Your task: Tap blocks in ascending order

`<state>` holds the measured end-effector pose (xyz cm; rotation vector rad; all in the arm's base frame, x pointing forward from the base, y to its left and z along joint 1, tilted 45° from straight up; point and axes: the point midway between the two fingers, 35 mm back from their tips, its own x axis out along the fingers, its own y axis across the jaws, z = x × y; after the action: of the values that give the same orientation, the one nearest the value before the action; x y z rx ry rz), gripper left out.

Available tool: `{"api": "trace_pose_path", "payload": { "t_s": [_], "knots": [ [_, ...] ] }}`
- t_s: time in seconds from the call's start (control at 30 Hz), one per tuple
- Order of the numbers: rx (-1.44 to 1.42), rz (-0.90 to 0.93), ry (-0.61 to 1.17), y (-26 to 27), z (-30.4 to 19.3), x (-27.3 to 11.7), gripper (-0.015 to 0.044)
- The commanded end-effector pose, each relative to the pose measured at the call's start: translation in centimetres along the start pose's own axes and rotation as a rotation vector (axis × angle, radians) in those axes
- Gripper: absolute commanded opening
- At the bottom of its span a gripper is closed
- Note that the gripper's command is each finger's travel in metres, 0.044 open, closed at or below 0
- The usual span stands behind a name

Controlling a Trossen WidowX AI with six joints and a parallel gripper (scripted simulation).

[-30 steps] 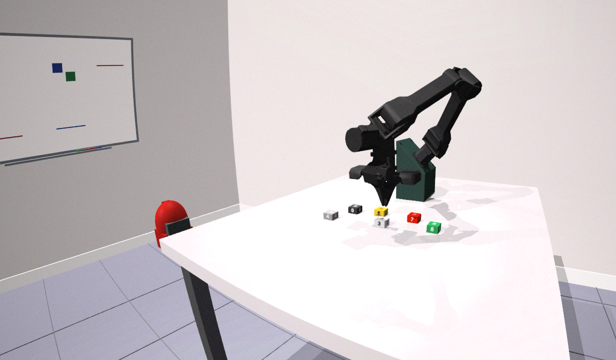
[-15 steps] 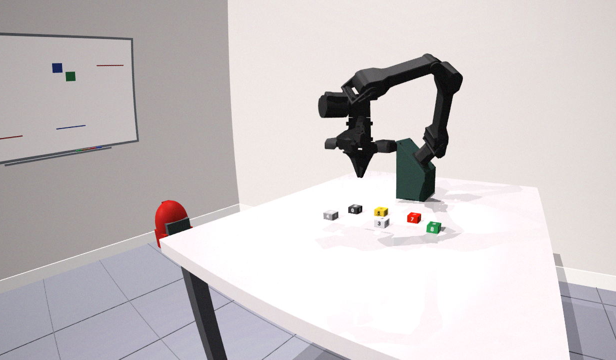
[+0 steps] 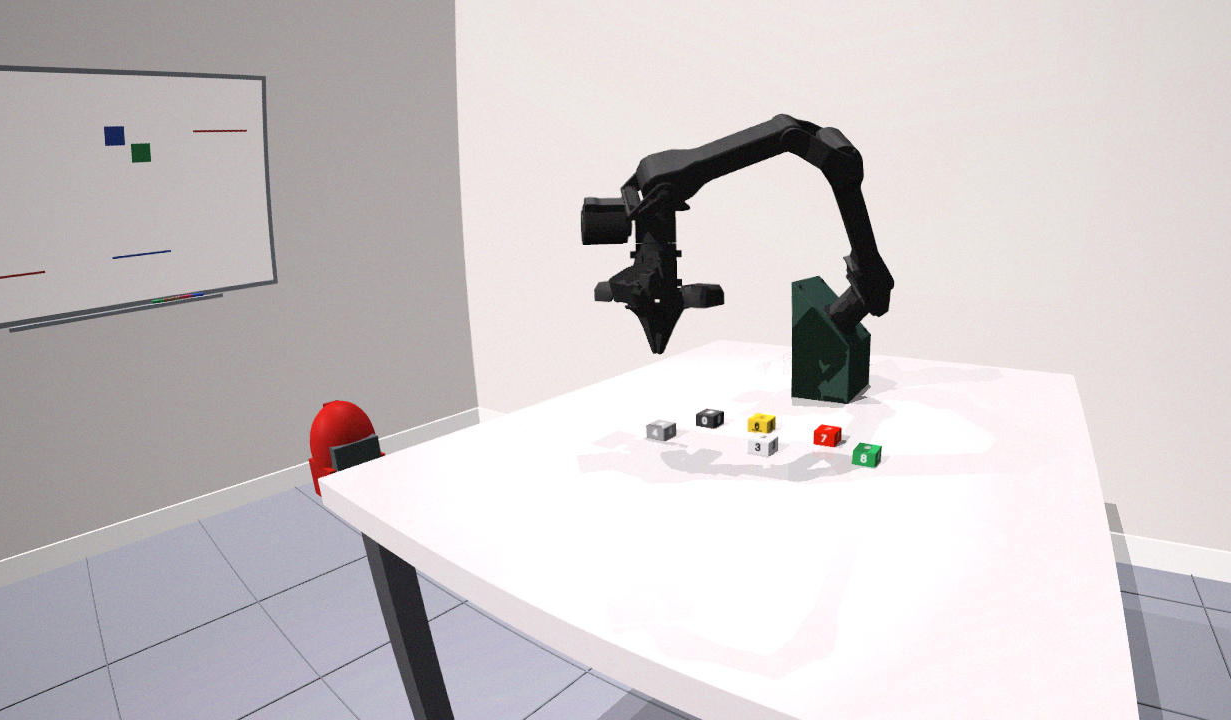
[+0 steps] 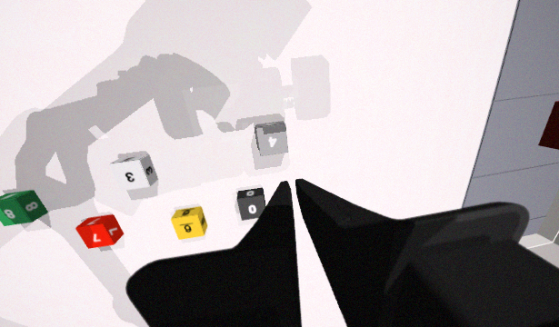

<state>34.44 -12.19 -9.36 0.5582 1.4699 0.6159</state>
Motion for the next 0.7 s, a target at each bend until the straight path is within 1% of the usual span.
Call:
{"api": "trace_pose_path", "payload": {
  "t_s": [0.0, 0.03, 0.1, 0.27, 0.67],
  "knots": [
    [0.006, 0.015, 0.017, 0.2, -0.2, 4.8, 0.002],
    [0.006, 0.016, 0.017, 0.3, -0.3, 6.5, 0.002],
    [0.005, 0.018, 0.018, 0.4, -0.5, 7.8, 0.002],
    [0.005, 0.018, 0.018, 0.4, -0.5, 7.9, 0.002],
    [0.005, 0.018, 0.017, 0.5, -0.5, 9.8, 0.002]
  ]
}}
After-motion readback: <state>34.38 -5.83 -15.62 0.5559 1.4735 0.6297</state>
